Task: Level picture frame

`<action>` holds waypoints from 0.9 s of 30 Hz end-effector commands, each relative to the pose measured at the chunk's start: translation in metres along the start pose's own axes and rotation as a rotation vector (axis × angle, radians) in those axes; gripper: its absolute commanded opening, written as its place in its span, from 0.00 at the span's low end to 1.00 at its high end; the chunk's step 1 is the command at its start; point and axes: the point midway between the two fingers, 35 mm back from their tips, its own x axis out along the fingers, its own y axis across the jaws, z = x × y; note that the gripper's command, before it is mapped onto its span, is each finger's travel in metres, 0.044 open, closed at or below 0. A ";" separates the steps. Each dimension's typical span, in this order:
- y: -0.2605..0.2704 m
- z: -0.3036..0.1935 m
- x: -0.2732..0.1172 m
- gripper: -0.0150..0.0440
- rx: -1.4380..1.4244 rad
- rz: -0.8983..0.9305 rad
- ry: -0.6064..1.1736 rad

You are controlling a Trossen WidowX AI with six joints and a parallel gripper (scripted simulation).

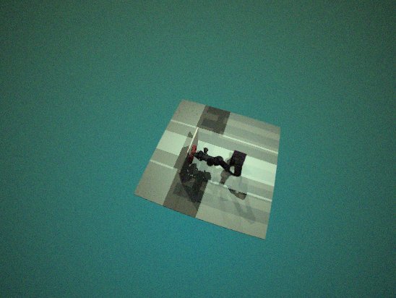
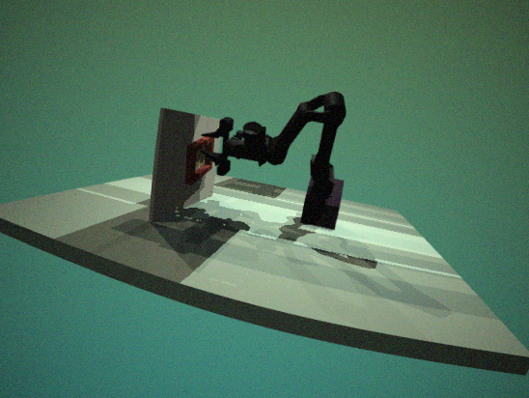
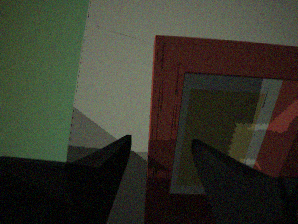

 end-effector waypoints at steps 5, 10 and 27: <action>0.000 -0.001 0.001 0.47 0.005 -0.001 0.004; 0.000 -0.001 0.001 0.38 0.005 -0.001 0.004; 0.002 0.000 0.000 0.25 0.005 -0.001 0.004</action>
